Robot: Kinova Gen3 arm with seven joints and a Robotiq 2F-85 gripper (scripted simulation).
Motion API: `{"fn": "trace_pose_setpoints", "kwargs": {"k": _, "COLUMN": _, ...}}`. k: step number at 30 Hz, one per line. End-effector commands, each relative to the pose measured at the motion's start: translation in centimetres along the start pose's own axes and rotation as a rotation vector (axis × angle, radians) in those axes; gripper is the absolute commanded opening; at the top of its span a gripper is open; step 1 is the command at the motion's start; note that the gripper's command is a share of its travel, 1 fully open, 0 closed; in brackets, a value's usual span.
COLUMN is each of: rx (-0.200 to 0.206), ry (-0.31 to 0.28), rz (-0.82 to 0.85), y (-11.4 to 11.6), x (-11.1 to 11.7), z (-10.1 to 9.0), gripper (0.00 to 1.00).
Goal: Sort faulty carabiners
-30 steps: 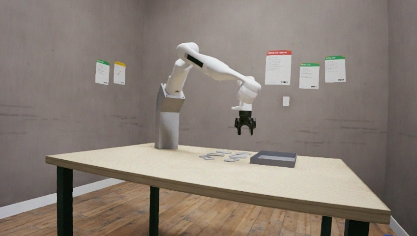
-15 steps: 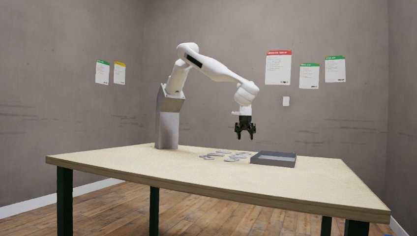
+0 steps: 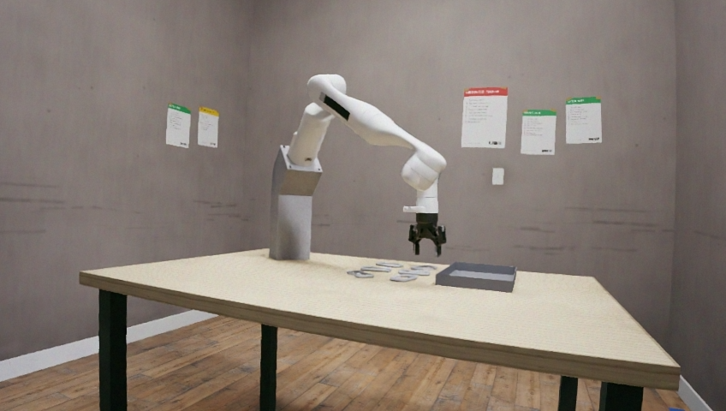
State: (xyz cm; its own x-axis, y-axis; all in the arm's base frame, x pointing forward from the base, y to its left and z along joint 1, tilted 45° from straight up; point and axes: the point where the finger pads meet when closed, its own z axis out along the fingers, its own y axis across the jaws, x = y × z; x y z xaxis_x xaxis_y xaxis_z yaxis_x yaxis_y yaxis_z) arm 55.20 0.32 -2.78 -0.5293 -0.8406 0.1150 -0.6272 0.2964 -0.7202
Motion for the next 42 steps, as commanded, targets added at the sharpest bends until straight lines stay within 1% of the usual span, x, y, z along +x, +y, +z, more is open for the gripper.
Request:
{"fn": "trace_pose_setpoints", "kwargs": {"k": 1, "rx": -0.014, "ry": 0.016, "rz": 0.012, "y": 0.4, "x": 0.5, "z": 1.2, "gripper": 1.00}}
{"fn": "trace_pose_setpoints", "kwargs": {"k": 9, "rx": -0.014, "ry": 0.016, "rz": 0.012, "y": 0.4, "x": 0.5, "z": 1.2, "gripper": 1.00}}
{"fn": "trace_pose_setpoints", "kwargs": {"k": 10, "rx": -0.013, "ry": 0.015, "rz": 0.011, "y": 0.5, "x": 0.5, "z": 3.6, "gripper": 1.00}}
{"fn": "trace_pose_setpoints", "kwargs": {"k": 26, "rx": -0.013, "ry": 0.015, "rz": 0.011, "y": 0.5, "x": 0.5, "z": 3.6, "gripper": 1.00}}
{"fn": "trace_pose_setpoints", "kwargs": {"k": 27, "rx": -0.013, "ry": 0.014, "rz": 0.011, "y": 0.5, "x": 0.6, "z": 4.0, "gripper": 1.00}}
{"fn": "trace_pose_setpoints", "kwargs": {"k": 42, "rx": -0.013, "ry": 0.014, "rz": 0.011, "y": 0.5, "x": 0.6, "z": 4.0, "gripper": 1.00}}
